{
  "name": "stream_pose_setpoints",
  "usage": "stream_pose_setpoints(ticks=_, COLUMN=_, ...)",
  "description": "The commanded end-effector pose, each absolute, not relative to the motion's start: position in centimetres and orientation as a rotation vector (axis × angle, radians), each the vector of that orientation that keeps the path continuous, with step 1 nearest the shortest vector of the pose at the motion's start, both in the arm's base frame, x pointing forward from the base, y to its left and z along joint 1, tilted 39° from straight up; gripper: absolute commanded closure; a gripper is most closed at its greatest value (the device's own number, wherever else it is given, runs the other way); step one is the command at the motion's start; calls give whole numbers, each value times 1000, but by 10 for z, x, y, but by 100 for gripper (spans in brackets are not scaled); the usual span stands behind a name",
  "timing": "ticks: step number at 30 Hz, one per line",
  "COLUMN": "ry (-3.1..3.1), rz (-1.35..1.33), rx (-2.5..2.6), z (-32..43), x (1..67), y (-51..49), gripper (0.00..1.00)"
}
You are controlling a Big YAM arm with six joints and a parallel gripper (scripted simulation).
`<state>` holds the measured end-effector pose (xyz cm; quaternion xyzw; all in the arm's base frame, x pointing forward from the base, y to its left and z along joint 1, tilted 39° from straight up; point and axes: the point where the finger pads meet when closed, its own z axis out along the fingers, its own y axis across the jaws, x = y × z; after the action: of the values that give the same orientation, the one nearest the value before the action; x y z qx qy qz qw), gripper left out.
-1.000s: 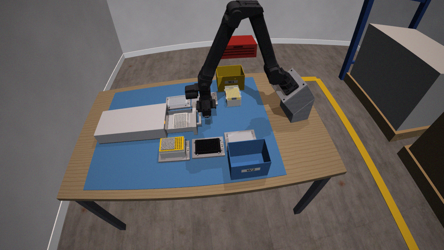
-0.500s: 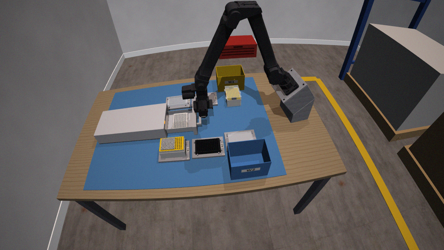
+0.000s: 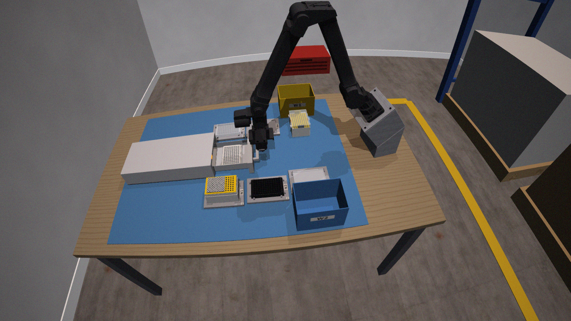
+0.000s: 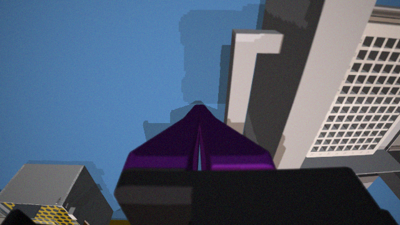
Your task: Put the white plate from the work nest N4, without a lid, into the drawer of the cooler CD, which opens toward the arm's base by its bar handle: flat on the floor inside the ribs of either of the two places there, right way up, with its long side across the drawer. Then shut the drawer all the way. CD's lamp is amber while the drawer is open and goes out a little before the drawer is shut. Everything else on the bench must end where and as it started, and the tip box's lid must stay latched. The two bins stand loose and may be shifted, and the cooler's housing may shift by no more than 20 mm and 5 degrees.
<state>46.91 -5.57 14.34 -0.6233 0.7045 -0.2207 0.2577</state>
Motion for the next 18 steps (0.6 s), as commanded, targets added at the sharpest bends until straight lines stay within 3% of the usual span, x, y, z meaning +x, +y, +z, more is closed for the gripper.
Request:
stream_pose_setpoints(ticks=1, ry=1913, rz=-585, rx=-1694, z=146, x=477, y=-52, gripper=100)
stream_pose_setpoints(ticks=18, ry=1910, rz=-590, rx=-1691, z=151, x=482, y=-53, gripper=100)
